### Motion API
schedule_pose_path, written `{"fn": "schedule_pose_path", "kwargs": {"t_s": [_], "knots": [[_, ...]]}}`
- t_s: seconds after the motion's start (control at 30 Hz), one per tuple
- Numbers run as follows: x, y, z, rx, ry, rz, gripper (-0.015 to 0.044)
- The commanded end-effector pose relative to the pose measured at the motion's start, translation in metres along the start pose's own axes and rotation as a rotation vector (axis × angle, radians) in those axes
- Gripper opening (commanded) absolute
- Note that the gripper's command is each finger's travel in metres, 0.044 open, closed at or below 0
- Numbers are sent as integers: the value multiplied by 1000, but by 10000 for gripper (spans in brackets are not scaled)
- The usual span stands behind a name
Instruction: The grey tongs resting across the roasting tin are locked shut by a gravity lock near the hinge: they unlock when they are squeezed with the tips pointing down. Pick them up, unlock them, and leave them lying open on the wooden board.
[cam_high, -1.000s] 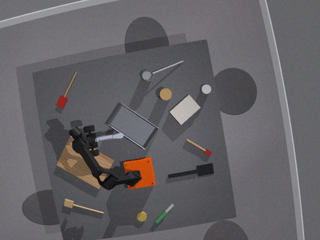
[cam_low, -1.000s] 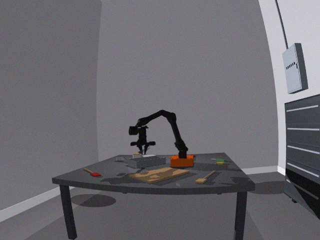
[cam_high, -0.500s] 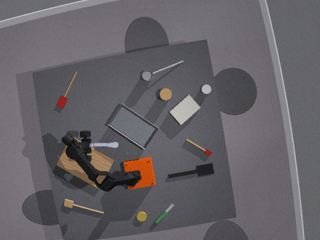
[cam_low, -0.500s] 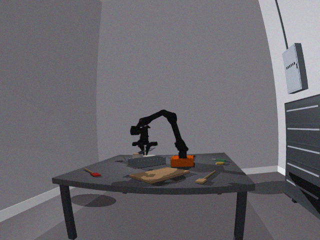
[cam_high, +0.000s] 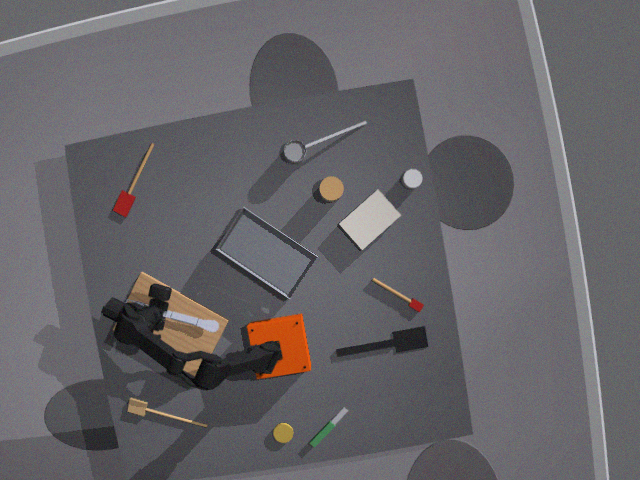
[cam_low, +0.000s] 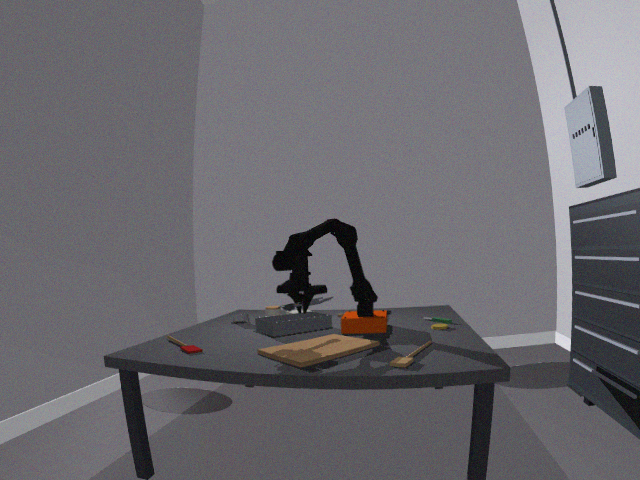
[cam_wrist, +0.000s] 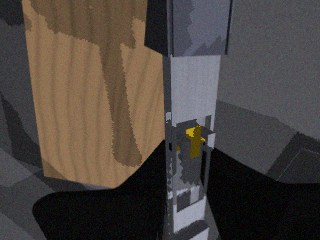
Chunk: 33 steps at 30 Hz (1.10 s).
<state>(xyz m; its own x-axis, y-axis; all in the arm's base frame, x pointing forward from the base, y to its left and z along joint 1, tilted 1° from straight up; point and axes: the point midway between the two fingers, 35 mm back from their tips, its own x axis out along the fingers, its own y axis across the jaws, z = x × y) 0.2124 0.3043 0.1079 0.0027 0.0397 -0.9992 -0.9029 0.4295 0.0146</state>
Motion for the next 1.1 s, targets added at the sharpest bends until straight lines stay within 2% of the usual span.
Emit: {"fn": "schedule_pose_path", "kwargs": {"t_s": [0.0, 0.33, 0.77, 1.07], "knots": [[-1, 27, 7, 80, -1, -3, -150], [-1, 79, 14, 240, -1, 3, -150], [-1, 80, 15, 240, -11, 1, -150], [-6, 83, 21, 203, -170, -35, -150]]}}
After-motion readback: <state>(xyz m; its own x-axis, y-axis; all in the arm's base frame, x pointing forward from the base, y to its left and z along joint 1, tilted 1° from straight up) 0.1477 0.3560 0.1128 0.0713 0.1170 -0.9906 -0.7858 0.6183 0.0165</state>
